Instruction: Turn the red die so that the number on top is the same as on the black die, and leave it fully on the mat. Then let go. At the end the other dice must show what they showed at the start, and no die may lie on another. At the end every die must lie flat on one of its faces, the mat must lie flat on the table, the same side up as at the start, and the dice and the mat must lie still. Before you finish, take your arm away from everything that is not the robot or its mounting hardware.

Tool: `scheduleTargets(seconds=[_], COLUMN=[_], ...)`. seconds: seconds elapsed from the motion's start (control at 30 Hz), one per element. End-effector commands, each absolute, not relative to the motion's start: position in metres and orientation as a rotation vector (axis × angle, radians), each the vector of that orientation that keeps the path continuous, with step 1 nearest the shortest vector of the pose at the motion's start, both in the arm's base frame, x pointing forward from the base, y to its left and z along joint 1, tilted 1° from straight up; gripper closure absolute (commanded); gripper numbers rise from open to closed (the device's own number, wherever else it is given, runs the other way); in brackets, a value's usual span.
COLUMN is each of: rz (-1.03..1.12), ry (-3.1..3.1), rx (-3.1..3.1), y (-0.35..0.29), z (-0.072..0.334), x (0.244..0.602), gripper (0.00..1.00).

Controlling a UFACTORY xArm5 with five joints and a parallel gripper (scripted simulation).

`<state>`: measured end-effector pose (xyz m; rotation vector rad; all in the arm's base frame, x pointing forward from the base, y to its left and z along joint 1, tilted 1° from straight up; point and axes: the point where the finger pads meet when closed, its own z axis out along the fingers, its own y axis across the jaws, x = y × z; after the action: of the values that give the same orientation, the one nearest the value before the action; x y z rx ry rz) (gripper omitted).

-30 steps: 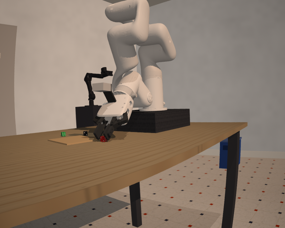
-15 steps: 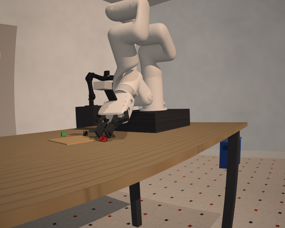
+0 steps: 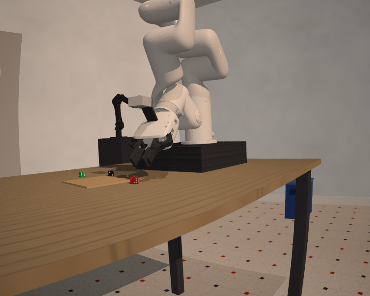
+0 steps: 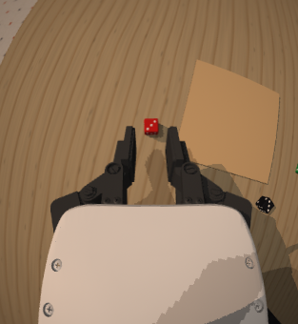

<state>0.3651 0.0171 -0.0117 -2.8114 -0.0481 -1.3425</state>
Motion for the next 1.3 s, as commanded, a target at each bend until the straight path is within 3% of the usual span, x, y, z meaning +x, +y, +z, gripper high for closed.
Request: scheduleTargets(seconds=[0.0,0.23,0.7,1.27], rz=[-1.345,-1.345,-1.345,-1.265], ry=[-0.048,-0.048,-0.048,-0.049], rx=[-2.810,-2.810,-2.810,-2.848], y=[0.017,0.017,0.017,0.017], z=[-0.009,-0.005,0.046,0.050], x=[0.363,0.363,0.361,0.366], gripper=[0.69,0.69,0.69,0.69])
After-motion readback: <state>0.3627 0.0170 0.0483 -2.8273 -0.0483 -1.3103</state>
